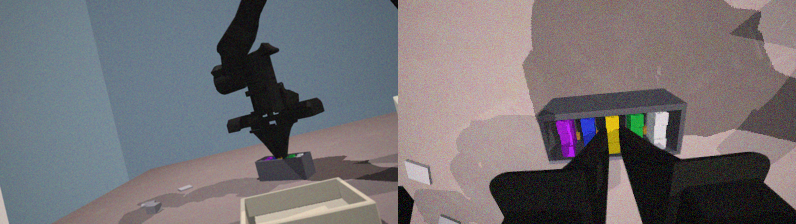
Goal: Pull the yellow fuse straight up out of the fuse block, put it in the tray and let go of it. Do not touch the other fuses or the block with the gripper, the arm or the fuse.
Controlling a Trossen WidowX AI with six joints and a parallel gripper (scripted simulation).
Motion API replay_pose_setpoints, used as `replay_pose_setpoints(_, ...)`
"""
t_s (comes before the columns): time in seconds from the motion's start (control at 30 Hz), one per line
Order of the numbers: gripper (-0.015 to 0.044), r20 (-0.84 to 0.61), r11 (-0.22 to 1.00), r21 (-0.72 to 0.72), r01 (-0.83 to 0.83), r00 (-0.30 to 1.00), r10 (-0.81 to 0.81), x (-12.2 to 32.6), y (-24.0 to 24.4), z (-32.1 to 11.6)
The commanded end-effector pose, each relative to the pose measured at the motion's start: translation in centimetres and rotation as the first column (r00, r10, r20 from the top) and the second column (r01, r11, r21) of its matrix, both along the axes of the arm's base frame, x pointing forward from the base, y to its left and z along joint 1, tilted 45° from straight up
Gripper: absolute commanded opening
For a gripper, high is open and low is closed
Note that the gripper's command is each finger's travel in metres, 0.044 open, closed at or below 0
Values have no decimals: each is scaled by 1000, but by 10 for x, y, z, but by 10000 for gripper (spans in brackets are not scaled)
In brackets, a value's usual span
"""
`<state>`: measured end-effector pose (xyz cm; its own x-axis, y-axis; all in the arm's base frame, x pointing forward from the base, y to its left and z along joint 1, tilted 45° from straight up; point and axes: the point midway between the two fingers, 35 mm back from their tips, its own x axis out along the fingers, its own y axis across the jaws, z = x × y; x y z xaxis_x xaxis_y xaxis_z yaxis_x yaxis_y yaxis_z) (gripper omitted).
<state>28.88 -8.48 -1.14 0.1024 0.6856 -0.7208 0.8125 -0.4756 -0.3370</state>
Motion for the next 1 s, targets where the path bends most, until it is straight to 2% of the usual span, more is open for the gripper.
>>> replay_pose_setpoints(0.0, 0, 0, 1000, 0, 0, 1000, 0, 0, 0, 0)
replay_pose_setpoints(0.97, 0, 0, 1000, 0, 2, 1000, -2, -1, -10, 10)
